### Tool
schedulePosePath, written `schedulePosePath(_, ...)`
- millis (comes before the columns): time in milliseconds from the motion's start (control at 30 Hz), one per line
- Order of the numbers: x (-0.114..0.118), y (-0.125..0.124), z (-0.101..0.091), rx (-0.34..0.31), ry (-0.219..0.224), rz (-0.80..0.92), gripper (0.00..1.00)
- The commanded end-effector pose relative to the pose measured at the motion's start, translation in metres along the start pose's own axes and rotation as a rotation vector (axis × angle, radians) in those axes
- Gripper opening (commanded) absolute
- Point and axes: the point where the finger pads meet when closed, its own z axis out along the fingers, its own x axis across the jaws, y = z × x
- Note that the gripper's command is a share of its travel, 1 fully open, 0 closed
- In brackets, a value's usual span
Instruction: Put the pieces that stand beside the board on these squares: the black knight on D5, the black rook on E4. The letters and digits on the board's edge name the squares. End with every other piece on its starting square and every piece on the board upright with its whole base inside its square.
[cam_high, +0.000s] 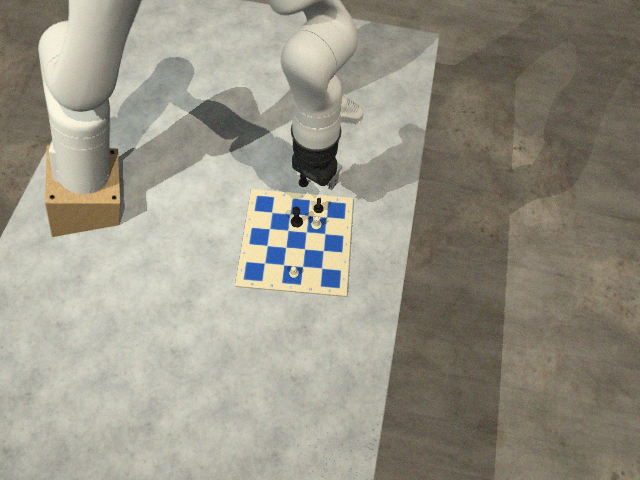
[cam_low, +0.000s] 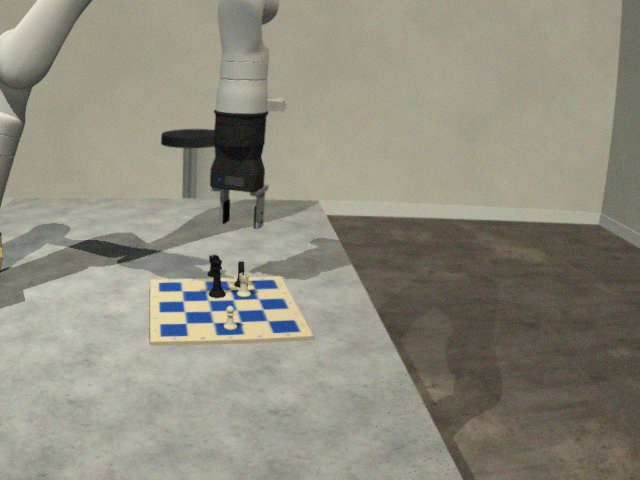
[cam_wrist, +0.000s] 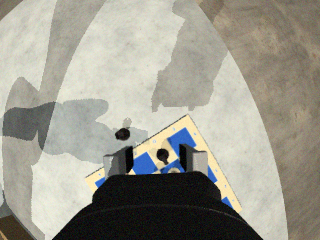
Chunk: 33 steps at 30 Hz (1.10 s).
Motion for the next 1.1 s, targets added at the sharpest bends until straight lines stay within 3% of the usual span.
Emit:
schedulePosePath(0,-0.006,-0.006,0.002,-0.003,-0.004,0.047,1.0)
schedulePosePath(67,-0.006,-0.006,0.002,-0.003,-0.004,0.047,1.0)
schedulePosePath(567,-0.017,-0.017,0.008,-0.009,-0.008,0.565,1.0)
schedulePosePath(633,-0.017,-0.017,0.008,-0.009,-0.008,0.565,1.0)
schedulePosePath(1067,-0.029,-0.021,0.011,-0.01,-0.003,1.034,1.0)
